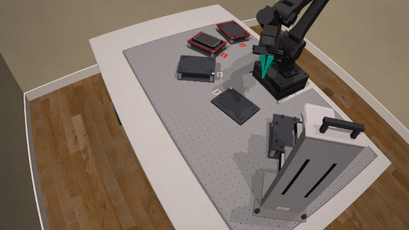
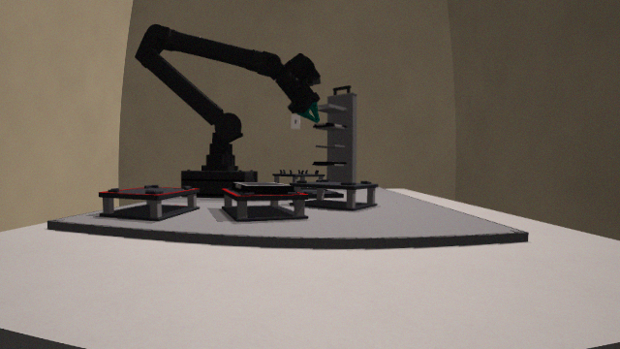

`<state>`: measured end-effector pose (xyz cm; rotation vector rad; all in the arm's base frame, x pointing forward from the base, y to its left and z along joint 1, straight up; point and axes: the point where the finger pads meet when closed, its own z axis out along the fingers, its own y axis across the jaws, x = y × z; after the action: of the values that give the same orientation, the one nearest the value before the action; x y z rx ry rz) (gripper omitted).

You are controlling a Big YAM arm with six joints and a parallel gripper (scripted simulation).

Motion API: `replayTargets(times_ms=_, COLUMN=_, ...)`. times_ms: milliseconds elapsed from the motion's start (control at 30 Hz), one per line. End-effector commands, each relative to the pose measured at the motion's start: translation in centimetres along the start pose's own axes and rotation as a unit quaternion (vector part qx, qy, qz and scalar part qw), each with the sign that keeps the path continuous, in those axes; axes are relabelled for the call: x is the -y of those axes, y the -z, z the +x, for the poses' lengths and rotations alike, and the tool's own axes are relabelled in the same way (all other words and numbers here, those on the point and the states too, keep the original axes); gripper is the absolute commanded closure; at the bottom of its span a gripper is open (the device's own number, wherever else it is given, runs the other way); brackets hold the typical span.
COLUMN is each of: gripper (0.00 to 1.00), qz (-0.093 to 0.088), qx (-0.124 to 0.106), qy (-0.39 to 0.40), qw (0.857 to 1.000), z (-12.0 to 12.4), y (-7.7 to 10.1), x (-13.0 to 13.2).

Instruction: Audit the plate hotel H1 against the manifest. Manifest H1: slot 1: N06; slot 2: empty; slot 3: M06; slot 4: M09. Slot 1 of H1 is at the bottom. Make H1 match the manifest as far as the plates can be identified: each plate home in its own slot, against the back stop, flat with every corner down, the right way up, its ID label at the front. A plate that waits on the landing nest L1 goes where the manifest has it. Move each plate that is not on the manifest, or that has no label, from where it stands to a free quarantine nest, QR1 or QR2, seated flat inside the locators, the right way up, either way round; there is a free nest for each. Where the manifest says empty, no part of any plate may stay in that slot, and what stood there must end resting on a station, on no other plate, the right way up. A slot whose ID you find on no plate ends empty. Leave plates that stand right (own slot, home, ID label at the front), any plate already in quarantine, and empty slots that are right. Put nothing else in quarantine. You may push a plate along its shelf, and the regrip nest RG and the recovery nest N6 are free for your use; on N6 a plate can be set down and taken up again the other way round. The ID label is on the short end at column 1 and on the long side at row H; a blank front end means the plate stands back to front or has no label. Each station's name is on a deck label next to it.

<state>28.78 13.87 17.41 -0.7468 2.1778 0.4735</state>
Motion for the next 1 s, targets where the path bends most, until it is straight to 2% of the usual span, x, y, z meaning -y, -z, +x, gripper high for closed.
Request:
replayTargets(times_ms=0, gripper=1.0, qz=0.008, qx=0.026, qy=0.031, qw=0.999, z=-1.5, y=0.5, x=0.5)
replayTargets(times_ms=367, gripper=1.0, qz=-0.024, qx=0.086, qy=0.083, qw=0.993, z=-1.2, y=0.3, x=0.6)
replayTargets(times_ms=400, gripper=1.0, qz=-0.03, qx=0.098, qy=0.095, qw=0.99, z=-1.5, y=0.4, x=-0.2)
replayTargets(times_ms=567, gripper=1.0, qz=-0.032, qx=0.103, qy=0.089, qw=0.99, z=-2.1, y=0.2, x=-1.4)
replayTargets(times_ms=600, gripper=1.0, qz=-0.026, qx=0.123, qy=0.1, qw=0.987, z=-4.9, y=1.2, x=-1.5)
replayTargets(times_ms=667, gripper=1.0, qz=-0.033, qx=0.102, qy=0.087, qw=0.99, z=-2.0, y=-0.1, x=-2.4)
replayTargets(times_ms=767, gripper=1.0, qz=-0.035, qx=0.099, qy=0.085, qw=0.991, z=-1.9, y=-0.5, x=-3.4)
replayTargets(times_ms=833, gripper=1.0, qz=-0.034, qx=0.105, qy=0.087, qw=0.99, z=-2.8, y=-0.4, x=-4.0)
replayTargets(times_ms=900, gripper=1.0, qz=-0.035, qx=0.101, qy=0.084, qw=0.991, z=-2.1, y=-0.8, x=-4.7)
replayTargets(times_ms=967, gripper=1.0, qz=-0.035, qx=0.103, qy=0.084, qw=0.99, z=-2.5, y=-0.9, x=-5.3)
